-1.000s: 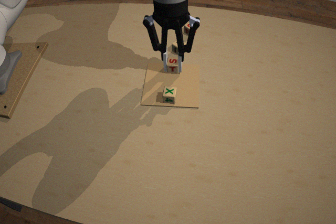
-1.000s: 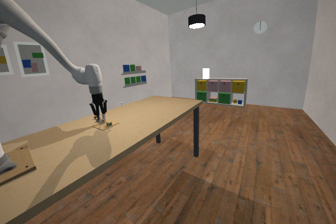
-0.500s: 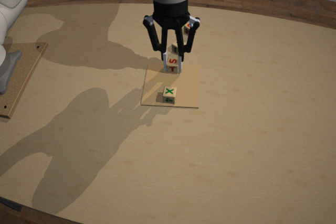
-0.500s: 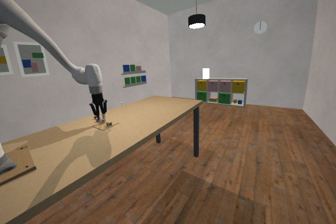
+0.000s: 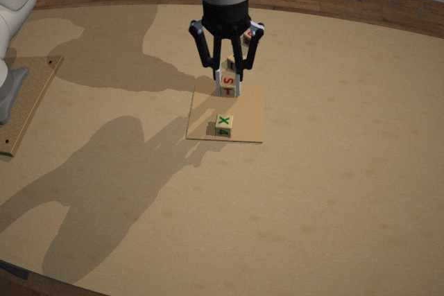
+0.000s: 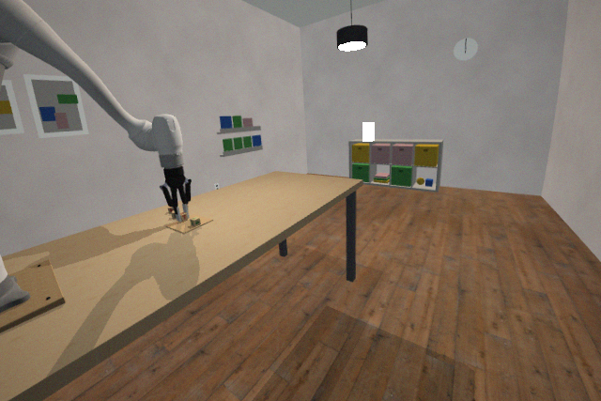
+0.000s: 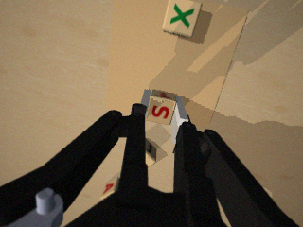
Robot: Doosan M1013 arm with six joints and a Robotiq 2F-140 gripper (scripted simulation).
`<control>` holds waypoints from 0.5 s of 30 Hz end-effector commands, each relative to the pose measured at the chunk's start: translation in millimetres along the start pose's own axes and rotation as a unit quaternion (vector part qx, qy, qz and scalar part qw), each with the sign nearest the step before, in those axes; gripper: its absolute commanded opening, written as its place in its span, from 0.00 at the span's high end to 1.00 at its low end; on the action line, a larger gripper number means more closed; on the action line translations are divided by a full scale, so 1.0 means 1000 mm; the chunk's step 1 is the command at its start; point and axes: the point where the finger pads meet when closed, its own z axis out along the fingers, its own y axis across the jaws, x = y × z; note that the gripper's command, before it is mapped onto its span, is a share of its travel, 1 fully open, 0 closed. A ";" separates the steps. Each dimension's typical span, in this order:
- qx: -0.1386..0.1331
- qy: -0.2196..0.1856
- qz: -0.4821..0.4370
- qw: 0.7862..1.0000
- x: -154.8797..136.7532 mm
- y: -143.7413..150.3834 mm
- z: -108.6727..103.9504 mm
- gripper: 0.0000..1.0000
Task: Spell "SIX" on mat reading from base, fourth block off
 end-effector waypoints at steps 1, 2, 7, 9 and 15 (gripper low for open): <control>0.000 -0.002 -0.002 1.000 -0.002 0.000 0.001 0.84; 0.000 -0.002 -0.002 1.000 -0.002 0.000 0.001 0.84; 0.000 -0.002 -0.003 1.000 -0.003 0.000 0.001 0.84; 0.000 -0.002 -0.003 1.000 -0.003 0.000 0.001 0.84; 0.000 -0.002 -0.003 1.000 -0.003 0.000 0.001 0.84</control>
